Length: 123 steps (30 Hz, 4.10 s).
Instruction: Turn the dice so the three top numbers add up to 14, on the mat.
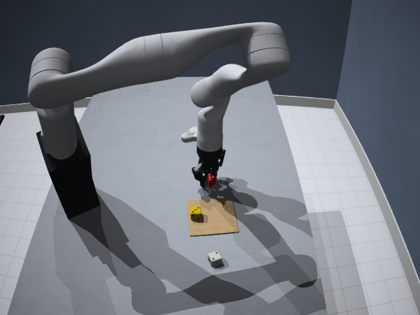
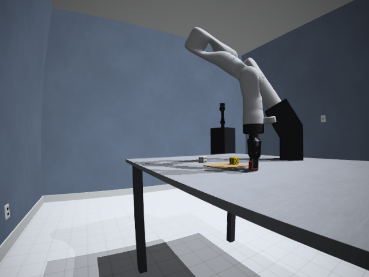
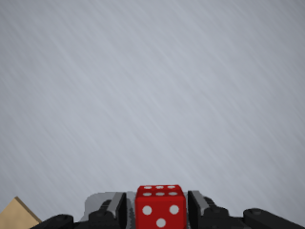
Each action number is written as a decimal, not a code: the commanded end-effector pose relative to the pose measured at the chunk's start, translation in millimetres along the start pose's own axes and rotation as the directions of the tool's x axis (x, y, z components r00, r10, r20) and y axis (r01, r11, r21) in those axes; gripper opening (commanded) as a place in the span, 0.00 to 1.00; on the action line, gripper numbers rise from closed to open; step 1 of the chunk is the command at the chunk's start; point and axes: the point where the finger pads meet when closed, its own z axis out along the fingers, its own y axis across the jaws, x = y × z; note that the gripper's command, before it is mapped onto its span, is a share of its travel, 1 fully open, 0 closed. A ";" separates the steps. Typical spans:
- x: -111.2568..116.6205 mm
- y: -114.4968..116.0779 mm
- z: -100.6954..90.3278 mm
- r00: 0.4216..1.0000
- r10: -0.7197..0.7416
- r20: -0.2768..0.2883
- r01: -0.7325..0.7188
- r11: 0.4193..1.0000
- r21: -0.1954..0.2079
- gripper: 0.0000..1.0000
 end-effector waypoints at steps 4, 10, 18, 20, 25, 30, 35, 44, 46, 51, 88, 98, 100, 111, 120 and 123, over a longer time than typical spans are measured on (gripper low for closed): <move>-1.9 1.8 1.5 1.000 0.004 0.002 -0.004 1.000 -0.006 0.46; -1.9 1.8 1.5 1.000 0.004 0.002 -0.004 1.000 -0.006 0.46; -1.9 1.8 1.5 1.000 0.004 0.002 -0.004 1.000 -0.006 0.46; -1.9 1.8 1.5 1.000 0.004 0.002 -0.004 1.000 -0.006 0.46; -1.9 1.8 1.5 1.000 0.004 0.002 -0.004 1.000 -0.006 0.46; -1.9 1.8 1.5 1.000 0.004 0.002 -0.004 1.000 -0.006 0.46; -1.9 1.8 1.5 1.000 0.004 0.002 -0.004 1.000 -0.006 0.26; -1.9 1.8 1.5 1.000 0.004 0.002 -0.004 1.000 -0.006 0.26; -1.9 1.8 1.5 1.000 0.004 0.002 -0.004 1.000 -0.006 0.26; -1.9 1.8 1.5 1.000 0.004 0.002 -0.004 1.000 -0.006 0.26; -1.7 1.2 -98.1 1.000 0.004 0.002 -0.004 1.000 -0.006 0.26; -1.7 1.2 -98.5 1.000 0.004 0.002 -0.004 1.000 -0.006 0.26; -1.9 1.1 -98.5 1.000 0.003 0.002 -0.003 1.000 -0.006 0.26; -24.9 -17.3 -98.2 0.988 -0.153 0.007 0.153 0.988 -0.010 0.26; -55.6 -49.1 -98.7 0.926 -0.378 0.012 0.378 0.926 -0.009 0.26; -67.6 -64.8 -99.4 0.881 -0.473 0.012 0.473 0.881 -0.007 0.26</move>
